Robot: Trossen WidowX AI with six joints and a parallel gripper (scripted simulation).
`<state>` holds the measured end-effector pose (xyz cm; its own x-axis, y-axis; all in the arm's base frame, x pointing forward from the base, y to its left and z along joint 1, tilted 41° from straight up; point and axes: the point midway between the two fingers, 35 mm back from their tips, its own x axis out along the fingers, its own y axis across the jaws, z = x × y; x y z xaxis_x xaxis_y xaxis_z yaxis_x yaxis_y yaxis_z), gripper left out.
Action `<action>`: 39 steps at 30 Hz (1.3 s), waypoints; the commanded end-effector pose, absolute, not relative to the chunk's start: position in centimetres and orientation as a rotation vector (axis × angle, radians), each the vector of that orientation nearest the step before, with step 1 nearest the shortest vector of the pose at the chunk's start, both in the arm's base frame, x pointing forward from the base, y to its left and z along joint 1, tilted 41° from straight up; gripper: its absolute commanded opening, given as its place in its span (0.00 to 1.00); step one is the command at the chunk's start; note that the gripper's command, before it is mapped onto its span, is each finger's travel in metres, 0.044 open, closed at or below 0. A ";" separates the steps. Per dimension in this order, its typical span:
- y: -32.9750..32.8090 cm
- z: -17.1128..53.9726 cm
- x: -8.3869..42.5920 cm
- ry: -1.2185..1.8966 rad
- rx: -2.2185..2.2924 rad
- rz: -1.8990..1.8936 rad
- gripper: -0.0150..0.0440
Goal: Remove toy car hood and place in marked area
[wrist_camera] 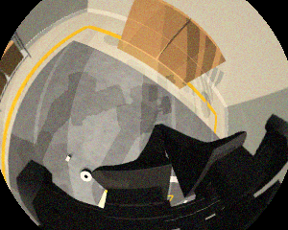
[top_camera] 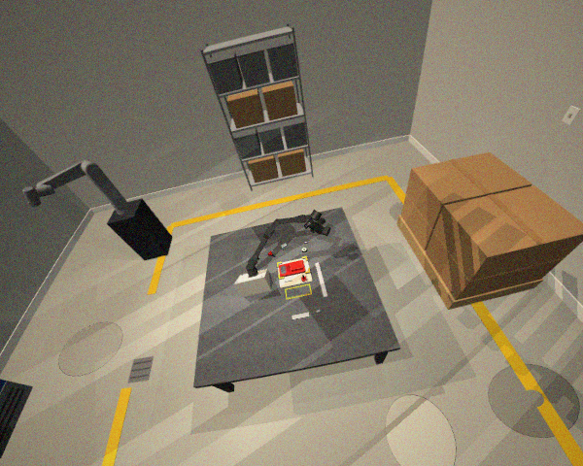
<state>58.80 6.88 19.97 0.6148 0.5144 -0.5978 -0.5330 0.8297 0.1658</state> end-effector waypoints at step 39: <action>5.0 5.3 32.8 1.493 0.546 0.570 1.00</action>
<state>33.24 4.94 5.09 0.0006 0.6509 -0.7592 -0.0248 0.7589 0.6507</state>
